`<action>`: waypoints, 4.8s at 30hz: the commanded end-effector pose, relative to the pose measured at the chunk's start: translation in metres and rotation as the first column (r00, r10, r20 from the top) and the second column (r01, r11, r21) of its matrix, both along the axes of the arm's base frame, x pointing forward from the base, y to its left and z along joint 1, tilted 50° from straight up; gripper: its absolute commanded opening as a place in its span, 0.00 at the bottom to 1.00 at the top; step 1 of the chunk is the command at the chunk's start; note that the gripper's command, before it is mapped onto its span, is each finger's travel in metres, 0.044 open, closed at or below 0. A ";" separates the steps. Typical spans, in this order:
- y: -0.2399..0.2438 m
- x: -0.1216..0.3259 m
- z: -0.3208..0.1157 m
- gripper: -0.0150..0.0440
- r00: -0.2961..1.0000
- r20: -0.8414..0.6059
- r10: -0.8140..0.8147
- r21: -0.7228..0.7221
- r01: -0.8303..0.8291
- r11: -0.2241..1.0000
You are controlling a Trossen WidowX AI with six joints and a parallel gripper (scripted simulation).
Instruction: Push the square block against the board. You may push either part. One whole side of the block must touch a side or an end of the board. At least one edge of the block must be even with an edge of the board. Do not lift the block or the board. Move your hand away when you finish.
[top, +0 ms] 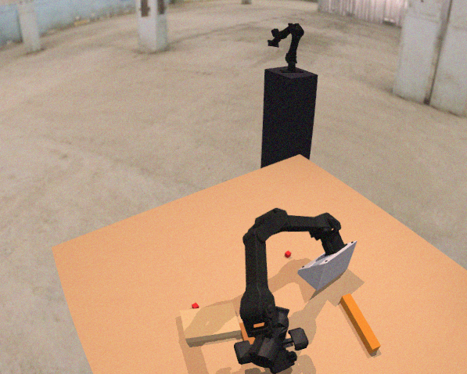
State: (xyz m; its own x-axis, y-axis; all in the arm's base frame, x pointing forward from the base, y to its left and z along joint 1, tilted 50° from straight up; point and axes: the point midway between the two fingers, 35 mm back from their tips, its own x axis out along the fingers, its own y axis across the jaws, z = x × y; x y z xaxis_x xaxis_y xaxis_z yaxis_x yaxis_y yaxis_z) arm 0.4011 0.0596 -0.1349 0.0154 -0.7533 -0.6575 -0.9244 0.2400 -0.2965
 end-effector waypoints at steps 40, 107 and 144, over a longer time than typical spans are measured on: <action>-0.022 -0.007 0.027 0.25 1.000 0.001 0.004 -0.004 -0.004 1.000; -0.055 -0.030 0.063 0.25 1.000 -0.001 0.004 -0.007 -0.004 1.000; -0.040 -0.021 0.045 0.25 1.000 0.000 0.003 -0.006 -0.003 1.000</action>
